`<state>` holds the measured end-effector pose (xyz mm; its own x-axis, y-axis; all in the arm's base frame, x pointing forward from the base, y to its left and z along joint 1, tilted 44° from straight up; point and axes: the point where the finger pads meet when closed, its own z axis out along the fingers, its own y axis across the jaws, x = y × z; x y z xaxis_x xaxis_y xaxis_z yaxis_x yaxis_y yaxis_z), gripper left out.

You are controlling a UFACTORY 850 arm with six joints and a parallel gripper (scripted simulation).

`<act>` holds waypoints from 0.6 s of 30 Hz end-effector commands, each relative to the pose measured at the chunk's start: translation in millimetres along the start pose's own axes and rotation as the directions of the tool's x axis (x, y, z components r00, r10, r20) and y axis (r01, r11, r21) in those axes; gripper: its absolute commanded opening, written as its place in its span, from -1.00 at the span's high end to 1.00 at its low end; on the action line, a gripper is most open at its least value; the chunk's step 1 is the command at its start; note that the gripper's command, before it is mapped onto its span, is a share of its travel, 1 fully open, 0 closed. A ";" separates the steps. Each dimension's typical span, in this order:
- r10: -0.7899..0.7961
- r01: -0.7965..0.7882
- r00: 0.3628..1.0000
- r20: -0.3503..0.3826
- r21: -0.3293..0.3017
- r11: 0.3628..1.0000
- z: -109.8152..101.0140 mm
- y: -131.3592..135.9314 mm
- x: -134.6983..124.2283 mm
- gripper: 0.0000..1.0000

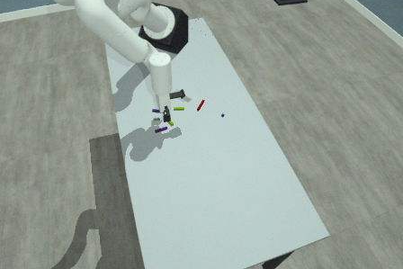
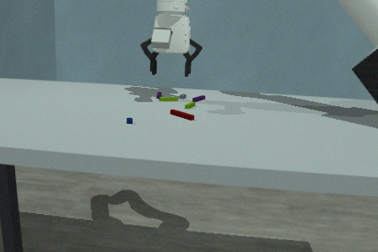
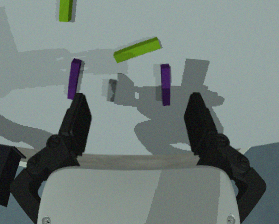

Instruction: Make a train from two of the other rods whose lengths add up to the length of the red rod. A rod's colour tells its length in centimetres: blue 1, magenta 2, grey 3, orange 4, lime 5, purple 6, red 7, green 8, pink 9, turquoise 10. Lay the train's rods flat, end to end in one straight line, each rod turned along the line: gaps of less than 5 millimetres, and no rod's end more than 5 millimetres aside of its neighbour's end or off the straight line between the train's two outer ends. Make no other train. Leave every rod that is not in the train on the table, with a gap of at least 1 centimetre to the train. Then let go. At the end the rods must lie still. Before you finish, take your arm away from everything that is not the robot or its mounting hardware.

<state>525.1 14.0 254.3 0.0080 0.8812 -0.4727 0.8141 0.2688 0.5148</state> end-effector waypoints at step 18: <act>0.122 -0.122 0.993 0.000 -0.001 0.993 -0.7 0.9 -0.2 -1.00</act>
<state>525.1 14.0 254.4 0.0210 0.8854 -0.4644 0.8142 0.2544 0.5219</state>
